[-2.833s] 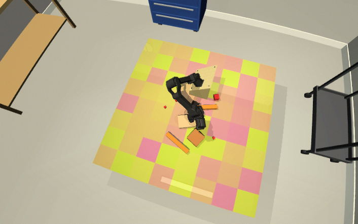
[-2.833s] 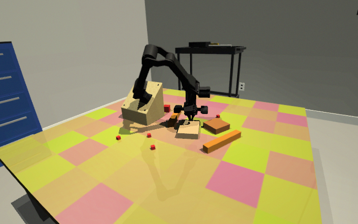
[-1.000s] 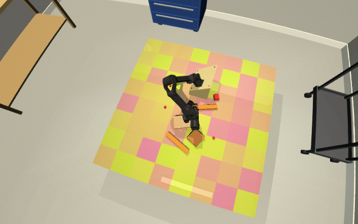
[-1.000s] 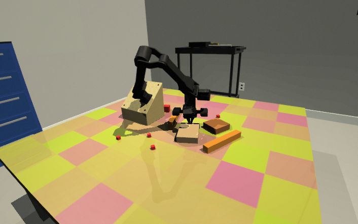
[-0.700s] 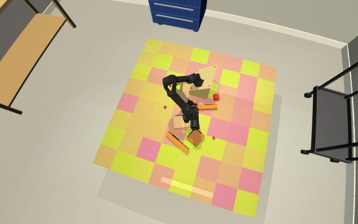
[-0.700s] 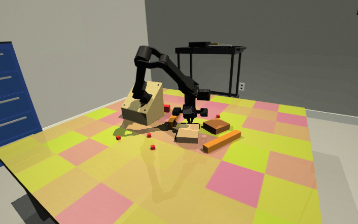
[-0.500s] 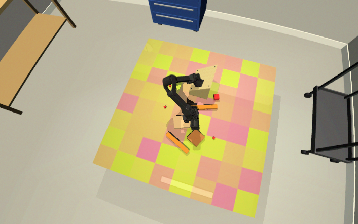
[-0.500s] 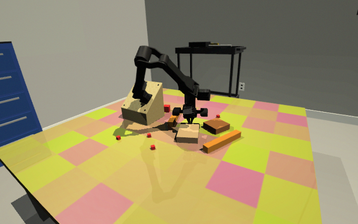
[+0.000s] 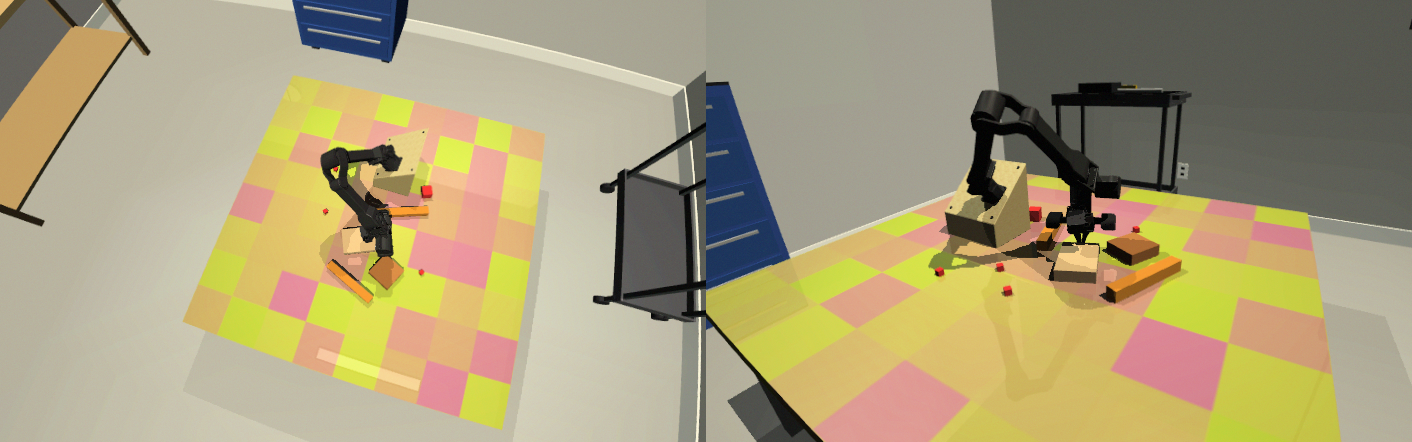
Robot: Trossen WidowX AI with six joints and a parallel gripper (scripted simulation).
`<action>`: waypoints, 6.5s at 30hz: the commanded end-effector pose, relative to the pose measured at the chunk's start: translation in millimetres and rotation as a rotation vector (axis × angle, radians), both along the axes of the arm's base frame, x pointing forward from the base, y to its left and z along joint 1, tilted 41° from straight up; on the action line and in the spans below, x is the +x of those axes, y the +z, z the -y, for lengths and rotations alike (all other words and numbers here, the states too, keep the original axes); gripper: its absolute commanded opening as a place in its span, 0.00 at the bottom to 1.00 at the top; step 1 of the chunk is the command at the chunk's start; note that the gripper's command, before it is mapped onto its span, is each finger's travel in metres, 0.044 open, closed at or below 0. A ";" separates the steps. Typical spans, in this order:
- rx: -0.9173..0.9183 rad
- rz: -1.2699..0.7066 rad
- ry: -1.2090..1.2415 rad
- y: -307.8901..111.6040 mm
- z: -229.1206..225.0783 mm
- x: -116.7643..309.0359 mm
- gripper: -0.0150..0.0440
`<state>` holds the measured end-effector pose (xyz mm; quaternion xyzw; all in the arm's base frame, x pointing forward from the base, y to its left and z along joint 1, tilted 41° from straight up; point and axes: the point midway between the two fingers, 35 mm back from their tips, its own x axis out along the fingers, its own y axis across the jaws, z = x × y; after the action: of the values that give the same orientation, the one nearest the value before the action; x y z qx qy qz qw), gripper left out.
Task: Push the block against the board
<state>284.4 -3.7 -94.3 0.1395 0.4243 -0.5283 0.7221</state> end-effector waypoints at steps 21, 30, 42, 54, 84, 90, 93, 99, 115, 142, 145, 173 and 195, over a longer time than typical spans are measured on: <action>-0.005 0.001 0.001 -21.0 -22.2 -15.0 0.25; -0.006 0.001 0.000 -28.2 -29.5 -21.1 0.25; -0.003 -0.003 0.005 17.2 -62.1 -23.3 0.25; -0.016 -0.254 0.305 49.6 -30.0 -5.8 0.25; -0.121 -0.917 1.082 135.7 72.7 -1.5 0.25; -0.142 -1.024 1.191 148.1 88.3 -6.5 0.25; -0.142 -1.024 1.191 148.1 88.3 -6.5 0.25; -0.141 -1.023 1.191 132.5 101.5 -3.8 0.25; -0.144 -1.025 1.189 106.4 123.2 2.1 0.25; -0.143 -1.023 1.190 101.2 113.4 27.5 0.25; -0.143 -1.023 1.190 100.5 112.2 30.2 0.25; -0.142 -1.020 1.190 92.9 99.8 54.9 0.25; -0.142 -1.019 1.191 85.5 88.6 73.1 0.25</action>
<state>353.2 -96.0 -5.9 -0.4191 0.6724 -0.0786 0.6050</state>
